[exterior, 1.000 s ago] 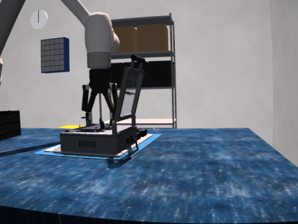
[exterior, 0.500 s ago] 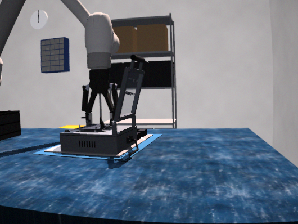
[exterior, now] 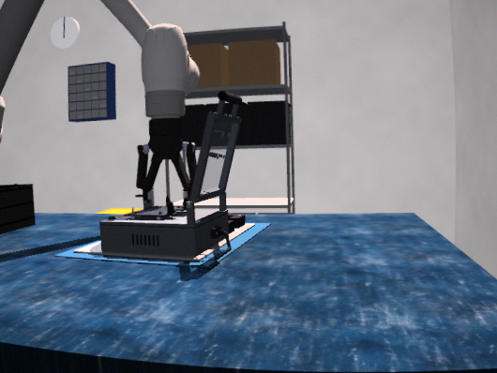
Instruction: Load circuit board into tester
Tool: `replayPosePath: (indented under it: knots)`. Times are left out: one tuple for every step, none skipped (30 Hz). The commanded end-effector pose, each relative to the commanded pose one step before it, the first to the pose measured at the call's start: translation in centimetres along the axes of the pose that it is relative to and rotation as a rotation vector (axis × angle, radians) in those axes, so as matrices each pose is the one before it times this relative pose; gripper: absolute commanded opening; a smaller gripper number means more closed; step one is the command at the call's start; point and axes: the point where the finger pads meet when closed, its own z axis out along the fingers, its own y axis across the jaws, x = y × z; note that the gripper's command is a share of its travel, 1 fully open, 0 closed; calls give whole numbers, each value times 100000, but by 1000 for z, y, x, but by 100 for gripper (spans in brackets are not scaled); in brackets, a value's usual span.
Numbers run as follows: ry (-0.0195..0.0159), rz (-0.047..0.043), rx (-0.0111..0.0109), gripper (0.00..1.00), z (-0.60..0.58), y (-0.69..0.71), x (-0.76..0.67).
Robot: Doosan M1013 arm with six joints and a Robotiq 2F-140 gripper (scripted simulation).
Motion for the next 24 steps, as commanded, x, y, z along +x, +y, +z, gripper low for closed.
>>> replayPosePath:
  knots:
    - [26, -3, -7, 58, 191, 1, 7]
    - [0, 0, 0, 58, 57, 0, 0]
    - [0, 0, 0, 58, 54, 0, 0]
    - [0, 0, 0, 58, 51, 0, 0]
    - [0, 0, 0, 58, 48, 0, 0]
    - [0, 0, 0, 58, 44, 0, 0]
    - [0, 0, 0, 58, 40, 0, 0]
    - [0, 0, 0, 58, 0, 0, 0]
    - [0, 0, 0, 58, 0, 0, 0]
    - [0, 0, 0, 58, 36, 0, 0]
    - [0, 0, 0, 58, 32, 0, 0]
    - [0, 0, 0, 58, 28, 0, 0]
    - [0, 0, 0, 58, 24, 0, 0]
    - [0, 0, 0, 58, 19, 0, 0]
    - [0, 0, 0, 58, 15, 0, 0]
    - [0, 0, 0, 58, 12, 0, 0]
    - [0, 0, 0, 58, 8, 0, 0]
    - [0, 0, 0, 58, 5, 0, 0]
    - [0, 0, 0, 58, 3, 0, 0]
    - [0, 0, 0, 58, 1, 0, 0]
    - [0, 0, 0, 58, 0, 0, 0]
    - [0, 0, 0, 58, 0, 0, 0]
    - [0, 0, 0, 58, 0, 0, 0]
    - [0, 0, 0, 58, 0, 0, 0]
